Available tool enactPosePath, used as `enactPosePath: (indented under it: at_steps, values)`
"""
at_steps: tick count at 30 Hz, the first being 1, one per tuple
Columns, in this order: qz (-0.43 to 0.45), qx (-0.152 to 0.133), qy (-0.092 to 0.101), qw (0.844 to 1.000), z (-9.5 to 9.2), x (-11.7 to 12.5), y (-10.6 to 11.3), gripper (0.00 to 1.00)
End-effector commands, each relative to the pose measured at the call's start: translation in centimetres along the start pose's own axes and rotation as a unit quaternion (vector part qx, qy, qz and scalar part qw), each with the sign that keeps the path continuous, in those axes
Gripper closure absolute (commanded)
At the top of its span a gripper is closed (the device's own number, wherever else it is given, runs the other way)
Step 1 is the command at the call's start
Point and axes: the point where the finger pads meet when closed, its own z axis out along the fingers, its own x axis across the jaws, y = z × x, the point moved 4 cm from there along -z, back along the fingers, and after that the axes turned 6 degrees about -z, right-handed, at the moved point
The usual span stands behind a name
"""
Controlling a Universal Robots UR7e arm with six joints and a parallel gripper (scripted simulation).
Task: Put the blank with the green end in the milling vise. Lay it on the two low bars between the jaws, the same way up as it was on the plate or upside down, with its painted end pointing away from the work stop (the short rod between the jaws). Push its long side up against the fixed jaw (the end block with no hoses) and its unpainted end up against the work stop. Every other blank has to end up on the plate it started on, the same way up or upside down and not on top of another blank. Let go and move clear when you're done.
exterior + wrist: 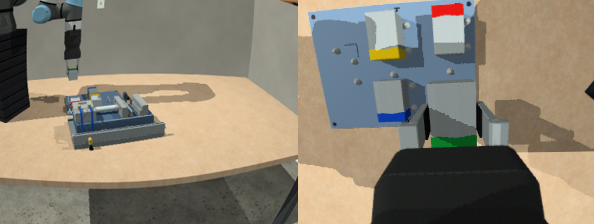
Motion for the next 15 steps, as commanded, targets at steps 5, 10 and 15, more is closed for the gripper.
enactPosePath:
  at_steps: [5,10,15]
  values:
    - [0.000,0.000,0.000,1.000,-3.26,-0.06,-0.02,1.00]
    - [0.000,0.000,0.000,1.000,-3.26,-0.06,-0.02,1.00]
    - [0.000,0.000,0.000,1.000,-3.54,-0.06,-0.02,1.00]
